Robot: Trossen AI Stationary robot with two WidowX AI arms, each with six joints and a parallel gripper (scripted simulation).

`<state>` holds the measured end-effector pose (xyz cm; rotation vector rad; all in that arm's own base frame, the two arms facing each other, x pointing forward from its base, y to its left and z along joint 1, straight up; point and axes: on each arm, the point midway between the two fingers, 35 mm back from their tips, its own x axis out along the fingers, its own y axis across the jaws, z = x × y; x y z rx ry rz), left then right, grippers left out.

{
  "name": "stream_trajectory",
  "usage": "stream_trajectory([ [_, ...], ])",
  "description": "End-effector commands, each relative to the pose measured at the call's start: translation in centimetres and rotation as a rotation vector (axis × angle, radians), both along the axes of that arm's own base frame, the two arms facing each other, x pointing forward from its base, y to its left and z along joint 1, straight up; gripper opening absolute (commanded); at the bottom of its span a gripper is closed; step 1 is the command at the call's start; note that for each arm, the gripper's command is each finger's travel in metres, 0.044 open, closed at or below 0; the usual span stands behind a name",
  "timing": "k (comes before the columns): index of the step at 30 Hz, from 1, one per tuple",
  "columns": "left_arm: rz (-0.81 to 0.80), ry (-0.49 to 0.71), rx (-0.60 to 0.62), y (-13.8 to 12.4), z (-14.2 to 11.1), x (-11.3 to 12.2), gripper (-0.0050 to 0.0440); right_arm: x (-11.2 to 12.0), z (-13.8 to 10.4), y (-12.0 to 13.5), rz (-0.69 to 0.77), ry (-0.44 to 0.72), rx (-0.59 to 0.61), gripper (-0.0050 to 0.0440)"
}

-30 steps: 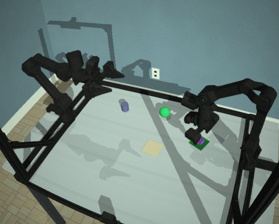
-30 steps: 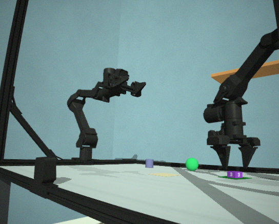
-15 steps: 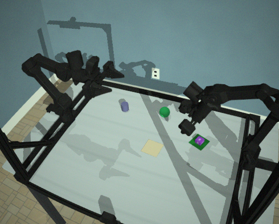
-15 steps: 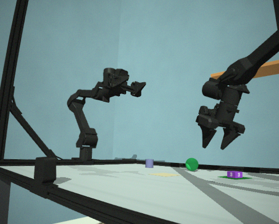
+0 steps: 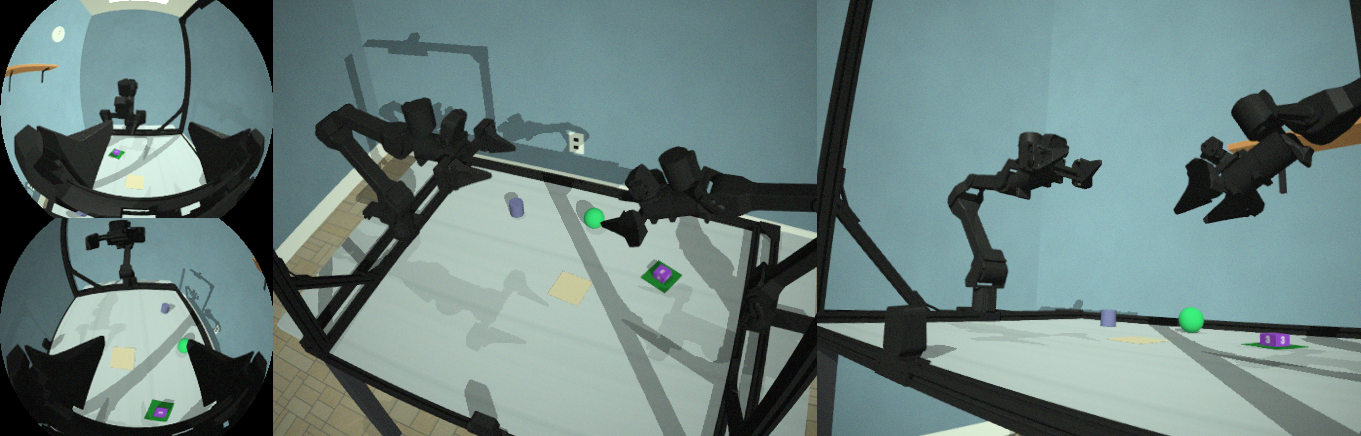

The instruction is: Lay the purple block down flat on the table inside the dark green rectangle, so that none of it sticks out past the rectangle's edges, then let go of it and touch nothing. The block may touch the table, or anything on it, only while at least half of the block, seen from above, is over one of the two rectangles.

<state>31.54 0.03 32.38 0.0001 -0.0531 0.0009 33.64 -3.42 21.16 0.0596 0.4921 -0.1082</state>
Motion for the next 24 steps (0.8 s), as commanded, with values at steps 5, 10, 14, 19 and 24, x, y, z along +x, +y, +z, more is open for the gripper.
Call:
stream_trajectory([
  [5,-0.001,0.003,0.0,0.0,-0.1,0.0,0.044,-1.2,8.0,2.7,0.087,-0.392,-0.052,0.044],
  [10,-0.001,0.003,0.0,0.0,-0.1,0.0,0.044,-2.0,10.9,3.4,0.105,-0.533,-0.062,0.044],
  [14,-0.001,0.003,0.0,0.0,-0.1,0.0,0.044,-2.1,11.1,3.4,0.107,-0.542,-0.063,0.044],
  [19,-0.001,0.003,0.0,0.0,-0.1,0.0,0.044,-2.1,11.1,3.4,0.107,-0.542,-0.063,0.044],
  [24,-0.001,0.003,0.0,0.0,-0.1,0.0,0.044,-2.1,11.1,3.4,0.107,-0.542,-0.063,0.044],
])
